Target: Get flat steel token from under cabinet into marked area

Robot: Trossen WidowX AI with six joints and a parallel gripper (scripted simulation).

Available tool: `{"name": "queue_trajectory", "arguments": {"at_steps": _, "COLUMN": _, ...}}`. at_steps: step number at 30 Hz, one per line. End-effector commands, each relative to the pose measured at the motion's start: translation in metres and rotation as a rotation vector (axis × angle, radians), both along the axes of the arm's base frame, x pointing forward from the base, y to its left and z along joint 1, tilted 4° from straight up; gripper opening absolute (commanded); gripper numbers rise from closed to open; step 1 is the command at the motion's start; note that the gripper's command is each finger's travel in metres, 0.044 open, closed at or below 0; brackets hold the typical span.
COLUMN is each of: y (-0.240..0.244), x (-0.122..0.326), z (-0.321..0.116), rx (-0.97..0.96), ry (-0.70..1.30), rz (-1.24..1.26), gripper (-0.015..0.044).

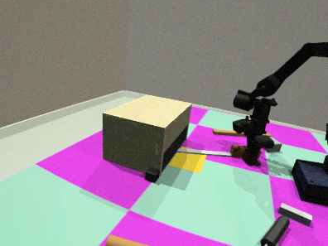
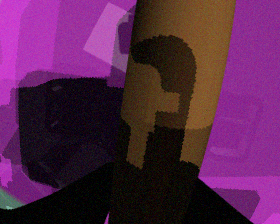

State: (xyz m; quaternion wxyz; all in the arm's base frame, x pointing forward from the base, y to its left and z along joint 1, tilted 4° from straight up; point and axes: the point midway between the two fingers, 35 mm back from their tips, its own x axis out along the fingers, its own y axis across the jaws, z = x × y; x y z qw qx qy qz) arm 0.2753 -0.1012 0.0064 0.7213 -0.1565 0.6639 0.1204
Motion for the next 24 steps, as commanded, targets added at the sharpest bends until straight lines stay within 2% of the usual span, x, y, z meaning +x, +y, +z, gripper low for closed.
{"name": "queue_trajectory", "arguments": {"at_steps": 1, "y": -0.004, "x": -0.008, "z": -0.002, "rx": -0.001, "ry": 0.003, "rz": 0.004, "gripper": 0.0000}}
{"name": "queue_trajectory", "arguments": {"at_steps": 13, "y": -0.012, "x": -0.025, "z": -0.003, "rx": -0.002, "ry": 0.004, "rz": 0.004, "gripper": 0.0000}}
{"name": "queue_trajectory", "arguments": {"at_steps": 24, "y": -0.010, "x": -0.021, "z": -0.001, "rx": -0.005, "ry": 0.004, "rz": 0.047, "gripper": 0.0000}}
